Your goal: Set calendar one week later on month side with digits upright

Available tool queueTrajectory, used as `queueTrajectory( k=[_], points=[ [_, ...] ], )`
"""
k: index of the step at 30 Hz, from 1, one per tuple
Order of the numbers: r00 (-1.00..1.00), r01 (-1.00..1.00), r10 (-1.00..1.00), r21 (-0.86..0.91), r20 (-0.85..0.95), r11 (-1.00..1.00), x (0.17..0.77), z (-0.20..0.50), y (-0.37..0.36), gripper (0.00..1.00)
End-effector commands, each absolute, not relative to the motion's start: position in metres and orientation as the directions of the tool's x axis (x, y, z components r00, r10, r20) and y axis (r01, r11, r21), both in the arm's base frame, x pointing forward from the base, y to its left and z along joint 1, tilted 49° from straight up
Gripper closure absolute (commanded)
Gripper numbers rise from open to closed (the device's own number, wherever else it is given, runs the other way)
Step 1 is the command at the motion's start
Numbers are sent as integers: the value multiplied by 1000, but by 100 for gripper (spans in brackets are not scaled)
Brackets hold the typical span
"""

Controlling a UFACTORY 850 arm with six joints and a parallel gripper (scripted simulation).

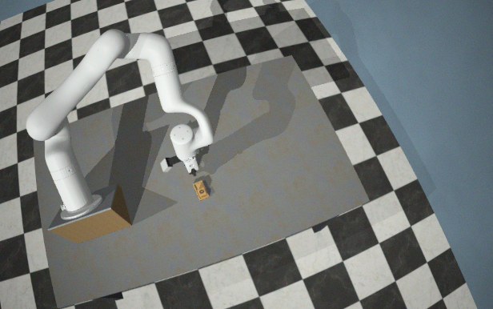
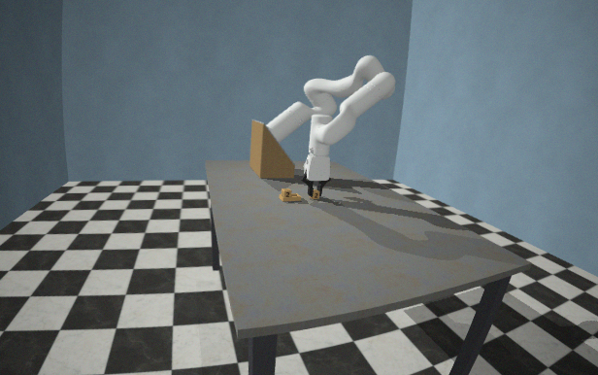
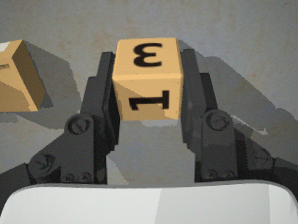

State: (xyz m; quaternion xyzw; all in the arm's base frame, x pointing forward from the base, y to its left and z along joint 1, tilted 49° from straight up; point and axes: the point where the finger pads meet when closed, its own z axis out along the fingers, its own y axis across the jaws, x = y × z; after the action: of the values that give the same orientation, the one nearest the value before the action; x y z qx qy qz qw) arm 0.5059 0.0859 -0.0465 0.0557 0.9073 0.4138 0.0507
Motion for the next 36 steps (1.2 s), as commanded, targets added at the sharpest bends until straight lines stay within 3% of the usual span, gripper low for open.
queueTrajectory(
  k=[1, 17, 27, 36],
  points=[
    [-988, 59, 144, 756, -47, 652, 506, -46, 85, 71],
    [-988, 59, 144, 756, -47, 652, 506, -46, 85, 71],
    [-988, 59, 144, 756, -47, 652, 506, -46, 85, 55],
    [-988, 59, 144, 756, -47, 652, 506, -46, 85, 51]
  ],
)
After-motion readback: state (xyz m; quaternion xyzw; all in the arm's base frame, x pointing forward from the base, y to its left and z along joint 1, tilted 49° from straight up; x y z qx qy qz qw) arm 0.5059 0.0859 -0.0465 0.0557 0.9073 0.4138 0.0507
